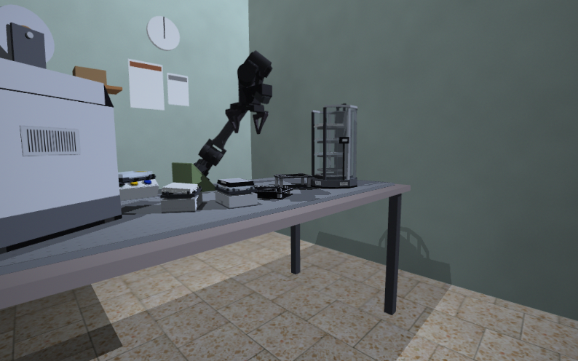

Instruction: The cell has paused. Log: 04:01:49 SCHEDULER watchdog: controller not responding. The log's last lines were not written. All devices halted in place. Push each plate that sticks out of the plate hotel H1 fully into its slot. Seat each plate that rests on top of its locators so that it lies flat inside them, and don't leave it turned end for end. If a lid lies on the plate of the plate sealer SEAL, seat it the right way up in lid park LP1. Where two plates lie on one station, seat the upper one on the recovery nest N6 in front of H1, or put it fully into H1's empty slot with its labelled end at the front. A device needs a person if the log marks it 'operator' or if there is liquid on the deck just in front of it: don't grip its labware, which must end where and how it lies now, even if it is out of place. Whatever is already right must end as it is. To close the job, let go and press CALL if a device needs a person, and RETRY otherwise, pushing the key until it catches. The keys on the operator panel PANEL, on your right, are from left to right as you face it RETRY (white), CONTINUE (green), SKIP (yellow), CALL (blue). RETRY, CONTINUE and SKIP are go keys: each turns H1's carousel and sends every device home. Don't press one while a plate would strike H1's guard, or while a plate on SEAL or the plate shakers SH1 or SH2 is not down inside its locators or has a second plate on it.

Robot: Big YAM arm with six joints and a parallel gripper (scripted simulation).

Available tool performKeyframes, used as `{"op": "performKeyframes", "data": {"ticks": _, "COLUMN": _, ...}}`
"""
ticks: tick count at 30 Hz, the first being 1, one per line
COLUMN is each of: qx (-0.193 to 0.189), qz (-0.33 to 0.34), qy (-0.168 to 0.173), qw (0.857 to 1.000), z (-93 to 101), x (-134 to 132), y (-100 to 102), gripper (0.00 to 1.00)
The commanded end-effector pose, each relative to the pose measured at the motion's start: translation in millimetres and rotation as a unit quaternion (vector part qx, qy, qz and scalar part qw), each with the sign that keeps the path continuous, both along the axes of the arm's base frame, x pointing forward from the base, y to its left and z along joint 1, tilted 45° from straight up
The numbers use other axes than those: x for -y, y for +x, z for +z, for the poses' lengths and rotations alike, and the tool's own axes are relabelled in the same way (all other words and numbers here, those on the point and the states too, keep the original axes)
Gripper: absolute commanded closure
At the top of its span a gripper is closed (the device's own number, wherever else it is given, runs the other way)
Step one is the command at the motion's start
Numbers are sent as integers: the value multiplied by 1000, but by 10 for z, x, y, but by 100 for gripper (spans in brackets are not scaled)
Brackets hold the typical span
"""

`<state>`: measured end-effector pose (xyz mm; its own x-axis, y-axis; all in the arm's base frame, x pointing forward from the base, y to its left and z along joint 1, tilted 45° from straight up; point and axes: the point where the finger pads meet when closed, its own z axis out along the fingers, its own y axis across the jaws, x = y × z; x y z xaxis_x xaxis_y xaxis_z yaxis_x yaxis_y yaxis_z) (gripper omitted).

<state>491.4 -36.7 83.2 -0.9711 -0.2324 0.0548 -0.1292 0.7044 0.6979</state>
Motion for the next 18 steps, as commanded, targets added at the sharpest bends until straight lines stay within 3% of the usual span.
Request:
{"op": "performKeyframes", "data": {"ticks": 1, "qx": 19, "qz": 33, "qy": 8, "qw": 999, "z": -28, "x": -107, "y": 28, "gripper": 0}}
{"op": "performKeyframes", "data": {"ticks": 16, "qx": 136, "qz": 157, "qy": 44, "qw": 977, "z": -18, "x": -107, "y": 28, "gripper": 0}}
{"op": "performKeyframes", "data": {"ticks": 18, "qx": 136, "qz": 157, "qy": 44, "qw": 977, "z": -18, "x": -107, "y": 28, "gripper": 0}}
